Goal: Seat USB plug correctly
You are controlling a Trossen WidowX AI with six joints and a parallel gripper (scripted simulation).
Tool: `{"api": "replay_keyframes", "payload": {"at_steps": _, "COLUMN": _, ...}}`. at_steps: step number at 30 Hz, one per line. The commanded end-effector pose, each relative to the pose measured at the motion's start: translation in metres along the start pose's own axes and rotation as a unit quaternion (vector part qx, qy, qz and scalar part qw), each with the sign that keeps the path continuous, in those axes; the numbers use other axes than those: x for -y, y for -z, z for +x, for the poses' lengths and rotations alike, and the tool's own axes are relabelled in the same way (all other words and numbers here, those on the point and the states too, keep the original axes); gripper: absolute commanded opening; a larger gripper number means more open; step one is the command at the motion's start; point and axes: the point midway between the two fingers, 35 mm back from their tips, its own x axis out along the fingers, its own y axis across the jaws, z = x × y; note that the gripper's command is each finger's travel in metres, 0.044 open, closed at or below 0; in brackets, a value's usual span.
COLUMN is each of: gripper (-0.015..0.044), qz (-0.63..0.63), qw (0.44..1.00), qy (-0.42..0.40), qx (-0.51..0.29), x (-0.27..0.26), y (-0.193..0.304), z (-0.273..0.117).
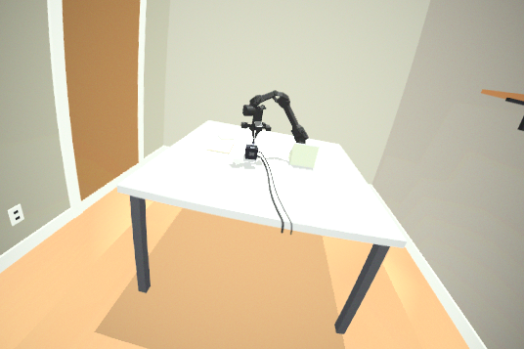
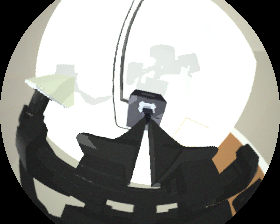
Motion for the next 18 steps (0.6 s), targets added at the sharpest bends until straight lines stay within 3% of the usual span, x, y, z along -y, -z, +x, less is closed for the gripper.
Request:
{"api": "replay_keyframes", "payload": {"at_steps": 1, "gripper": 0.0, "qz": 0.002, "qw": 1.0, "qy": 0.0, "qx": -0.001, "x": 0.0, "y": 0.0003, "z": 0.0007}}
{"api": "replay_keyframes", "payload": {"at_steps": 18, "gripper": 0.0, "qz": 0.006, "qw": 1.0, "qy": 0.0, "qx": -0.003, "x": 0.0001, "y": 0.0014, "z": 0.0027}}
